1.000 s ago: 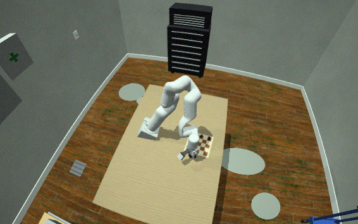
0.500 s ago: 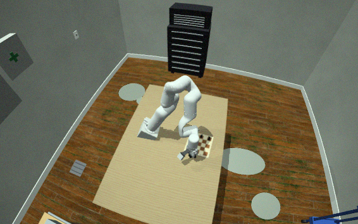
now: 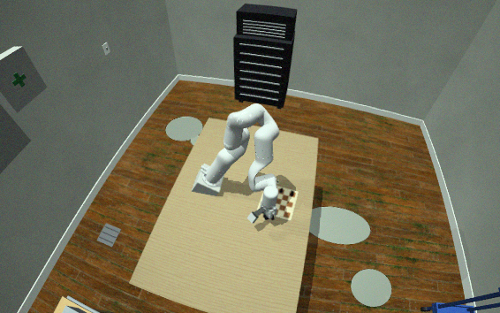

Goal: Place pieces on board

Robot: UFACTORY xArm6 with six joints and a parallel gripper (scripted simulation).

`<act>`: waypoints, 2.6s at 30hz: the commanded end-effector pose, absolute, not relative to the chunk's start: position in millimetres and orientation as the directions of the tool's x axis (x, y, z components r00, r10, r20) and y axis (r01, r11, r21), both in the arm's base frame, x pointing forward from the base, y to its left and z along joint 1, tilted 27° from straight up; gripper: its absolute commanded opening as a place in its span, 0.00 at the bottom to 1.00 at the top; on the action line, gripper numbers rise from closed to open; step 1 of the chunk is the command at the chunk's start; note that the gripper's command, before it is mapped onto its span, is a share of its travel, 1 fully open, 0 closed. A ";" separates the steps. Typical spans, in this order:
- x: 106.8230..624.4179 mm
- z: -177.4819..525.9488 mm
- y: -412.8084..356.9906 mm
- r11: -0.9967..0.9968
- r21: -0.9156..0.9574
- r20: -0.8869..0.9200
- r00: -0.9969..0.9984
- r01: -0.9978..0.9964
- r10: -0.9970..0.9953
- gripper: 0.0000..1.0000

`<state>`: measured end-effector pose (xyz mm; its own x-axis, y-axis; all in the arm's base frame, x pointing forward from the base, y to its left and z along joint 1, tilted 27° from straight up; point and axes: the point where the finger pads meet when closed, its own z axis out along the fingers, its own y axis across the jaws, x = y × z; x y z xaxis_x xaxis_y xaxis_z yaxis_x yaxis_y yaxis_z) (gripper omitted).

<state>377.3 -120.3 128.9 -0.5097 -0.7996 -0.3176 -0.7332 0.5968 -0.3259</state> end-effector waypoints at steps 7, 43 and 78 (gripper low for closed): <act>348.7 188.2 -124.7 0.597 -0.327 -0.317 -0.510 -0.733 -0.800 0.00; 389.0 241.9 -10.1 0.676 -0.278 -0.332 -0.592 -0.682 -0.734 0.00; 407.0 244.4 50.3 0.712 -0.275 -0.363 -0.616 -0.647 -0.699 0.00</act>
<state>401.7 49.5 252.0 -0.6169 -0.6996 -0.3607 -0.6473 0.7116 -0.2731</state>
